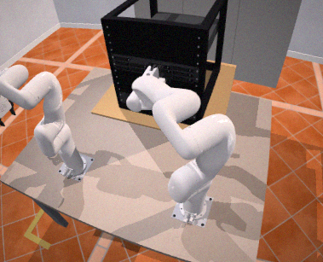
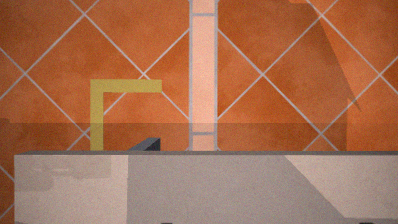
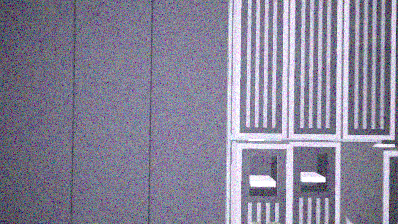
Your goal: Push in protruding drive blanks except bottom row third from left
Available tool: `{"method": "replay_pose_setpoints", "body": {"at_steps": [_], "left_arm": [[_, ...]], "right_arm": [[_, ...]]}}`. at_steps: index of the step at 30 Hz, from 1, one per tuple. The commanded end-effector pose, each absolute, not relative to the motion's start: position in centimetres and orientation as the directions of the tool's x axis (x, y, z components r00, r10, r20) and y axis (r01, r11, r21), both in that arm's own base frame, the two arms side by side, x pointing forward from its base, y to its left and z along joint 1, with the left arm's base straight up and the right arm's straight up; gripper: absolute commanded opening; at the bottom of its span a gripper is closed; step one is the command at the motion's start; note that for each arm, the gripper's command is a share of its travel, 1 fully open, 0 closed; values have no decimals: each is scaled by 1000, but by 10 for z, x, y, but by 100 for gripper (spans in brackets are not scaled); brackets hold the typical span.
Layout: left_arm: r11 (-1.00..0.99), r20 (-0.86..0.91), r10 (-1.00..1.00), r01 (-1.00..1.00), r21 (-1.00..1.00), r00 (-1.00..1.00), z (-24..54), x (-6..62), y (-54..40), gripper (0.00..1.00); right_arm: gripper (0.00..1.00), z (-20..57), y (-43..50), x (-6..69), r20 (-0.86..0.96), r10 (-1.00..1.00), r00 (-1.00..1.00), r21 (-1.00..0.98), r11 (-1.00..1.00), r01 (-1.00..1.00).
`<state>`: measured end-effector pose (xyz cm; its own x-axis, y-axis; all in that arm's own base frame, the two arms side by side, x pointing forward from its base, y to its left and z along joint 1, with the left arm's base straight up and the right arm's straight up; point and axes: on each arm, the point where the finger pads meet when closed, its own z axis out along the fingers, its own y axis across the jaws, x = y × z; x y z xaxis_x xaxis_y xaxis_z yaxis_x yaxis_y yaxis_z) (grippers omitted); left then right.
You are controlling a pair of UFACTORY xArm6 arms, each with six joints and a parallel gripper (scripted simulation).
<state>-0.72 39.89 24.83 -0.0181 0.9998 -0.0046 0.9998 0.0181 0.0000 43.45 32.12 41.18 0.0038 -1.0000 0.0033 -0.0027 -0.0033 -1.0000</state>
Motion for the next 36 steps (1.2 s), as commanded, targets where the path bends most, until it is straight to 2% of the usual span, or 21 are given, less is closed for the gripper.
{"method": "replay_pose_setpoints", "body": {"at_steps": [1,36], "left_arm": [[18,0,1000,1000,0,-18,250,-7,400,100],[18,0,1000,1000,0,-18,250,-7,400,100]], "right_arm": [[0,414,321,435,0,-1000,4,-1000,0,0],[0,414,321,441,0,-1000,4,-1000,0,0]]}}
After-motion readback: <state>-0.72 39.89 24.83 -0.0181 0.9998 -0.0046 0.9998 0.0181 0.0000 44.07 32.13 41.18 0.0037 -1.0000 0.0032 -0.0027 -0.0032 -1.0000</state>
